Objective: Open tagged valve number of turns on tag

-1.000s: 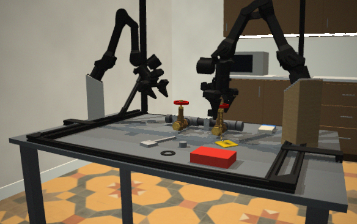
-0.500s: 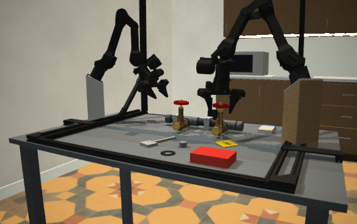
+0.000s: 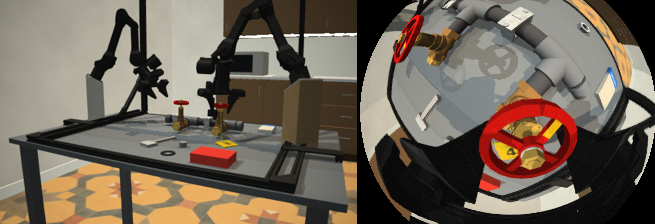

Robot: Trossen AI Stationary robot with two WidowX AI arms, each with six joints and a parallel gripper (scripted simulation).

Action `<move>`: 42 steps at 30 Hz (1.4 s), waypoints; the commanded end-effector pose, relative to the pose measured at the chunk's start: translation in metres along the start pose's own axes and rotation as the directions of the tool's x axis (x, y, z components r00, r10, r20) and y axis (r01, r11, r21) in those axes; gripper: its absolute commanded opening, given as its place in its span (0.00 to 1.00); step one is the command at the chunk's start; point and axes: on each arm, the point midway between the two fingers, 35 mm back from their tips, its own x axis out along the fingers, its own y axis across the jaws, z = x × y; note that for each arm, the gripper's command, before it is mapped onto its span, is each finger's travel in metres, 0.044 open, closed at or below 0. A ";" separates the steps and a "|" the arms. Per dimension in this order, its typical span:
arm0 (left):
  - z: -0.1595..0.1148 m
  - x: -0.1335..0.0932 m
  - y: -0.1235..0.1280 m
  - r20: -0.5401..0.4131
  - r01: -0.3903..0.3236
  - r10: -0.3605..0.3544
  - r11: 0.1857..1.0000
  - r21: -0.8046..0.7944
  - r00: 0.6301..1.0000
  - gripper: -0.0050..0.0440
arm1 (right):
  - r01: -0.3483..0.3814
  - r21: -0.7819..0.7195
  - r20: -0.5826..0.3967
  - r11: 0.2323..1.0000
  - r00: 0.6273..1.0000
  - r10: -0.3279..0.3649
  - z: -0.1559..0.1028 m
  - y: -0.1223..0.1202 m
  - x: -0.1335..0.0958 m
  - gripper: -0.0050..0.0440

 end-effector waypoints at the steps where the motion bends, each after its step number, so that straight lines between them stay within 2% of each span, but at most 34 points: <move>1: 0.000 0.000 0.000 0.000 -0.001 0.001 1.000 -0.002 1.000 0.38 | 0.000 0.000 0.000 1.000 1.000 0.000 0.000 0.000 0.000 0.92; 7: 0.000 0.000 0.000 0.000 -0.001 0.001 1.000 -0.002 1.000 0.10 | 0.000 0.000 0.000 1.000 1.000 0.000 0.000 0.000 0.000 0.92; 14: 0.000 0.000 0.000 0.000 0.000 0.000 1.000 -0.015 1.000 0.10 | 0.000 0.000 0.000 1.000 1.000 0.000 0.000 0.000 0.000 0.92; 16: 0.000 0.000 0.000 0.000 0.000 0.000 0.991 -0.137 1.000 0.10 | 0.000 0.000 0.000 1.000 1.000 0.000 0.000 0.000 0.000 0.92; 18: 0.000 0.000 0.000 0.000 0.000 0.001 0.952 -0.306 1.000 0.10 | 0.000 0.000 0.000 1.000 1.000 0.000 0.000 0.000 0.000 0.92; 21: 0.000 0.000 0.000 0.001 -0.001 0.001 0.883 -0.469 1.000 0.10 | 0.000 0.000 0.000 1.000 1.000 0.000 0.000 0.000 0.000 0.92; 28: 0.000 0.000 0.000 0.001 -0.001 0.002 0.622 -0.783 1.000 0.10 | 0.000 0.000 0.000 1.000 1.000 0.000 0.000 0.000 0.000 0.92; 30: 0.000 0.000 0.000 0.001 -0.001 0.002 0.622 -0.783 1.000 0.10 | 0.000 0.000 0.000 1.000 1.000 0.000 0.000 0.000 0.000 0.92; 32: 0.000 0.000 0.000 0.001 0.000 0.002 0.470 -0.882 1.000 0.10 | 0.000 0.000 0.000 1.000 1.000 0.000 0.000 0.000 0.000 0.92; 35: 0.000 0.000 0.000 0.001 0.000 0.003 0.309 -0.951 1.000 0.10 | 0.000 0.000 0.000 1.000 1.000 0.000 0.000 0.000 0.000 0.92; 42: 0.000 0.000 0.000 0.000 0.000 0.003 -0.098 -0.995 1.000 0.10 | 0.000 0.000 0.000 1.000 1.000 0.000 0.000 0.000 0.000 0.92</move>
